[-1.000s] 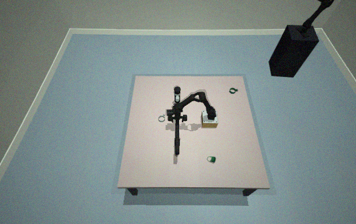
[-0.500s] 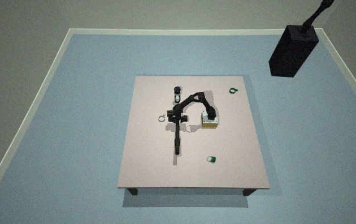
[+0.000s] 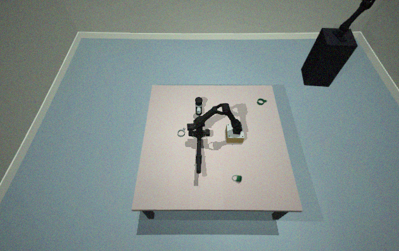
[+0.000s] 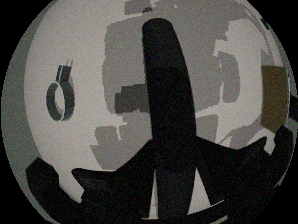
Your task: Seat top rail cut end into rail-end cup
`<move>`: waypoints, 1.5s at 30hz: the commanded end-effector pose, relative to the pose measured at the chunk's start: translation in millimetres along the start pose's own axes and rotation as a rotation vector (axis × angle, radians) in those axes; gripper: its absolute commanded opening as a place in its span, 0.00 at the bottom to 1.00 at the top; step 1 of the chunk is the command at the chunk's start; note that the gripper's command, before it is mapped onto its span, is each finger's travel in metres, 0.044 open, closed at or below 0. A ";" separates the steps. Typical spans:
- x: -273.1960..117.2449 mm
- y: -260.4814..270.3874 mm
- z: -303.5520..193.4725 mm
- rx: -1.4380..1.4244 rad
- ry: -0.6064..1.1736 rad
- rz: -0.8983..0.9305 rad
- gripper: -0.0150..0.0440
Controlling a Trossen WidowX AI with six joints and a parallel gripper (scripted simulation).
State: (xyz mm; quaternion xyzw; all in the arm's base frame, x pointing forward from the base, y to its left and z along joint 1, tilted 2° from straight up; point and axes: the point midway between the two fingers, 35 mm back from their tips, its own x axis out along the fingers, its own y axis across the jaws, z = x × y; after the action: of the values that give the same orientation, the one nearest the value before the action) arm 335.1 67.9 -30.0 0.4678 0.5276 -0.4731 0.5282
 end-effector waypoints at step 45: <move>-84.8 3.9 53.1 -0.006 -0.324 -0.016 0.25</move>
State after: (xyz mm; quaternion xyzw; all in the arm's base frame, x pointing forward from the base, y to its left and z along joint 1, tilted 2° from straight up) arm 342.4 17.6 50.4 0.3798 0.4436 -0.5466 0.6002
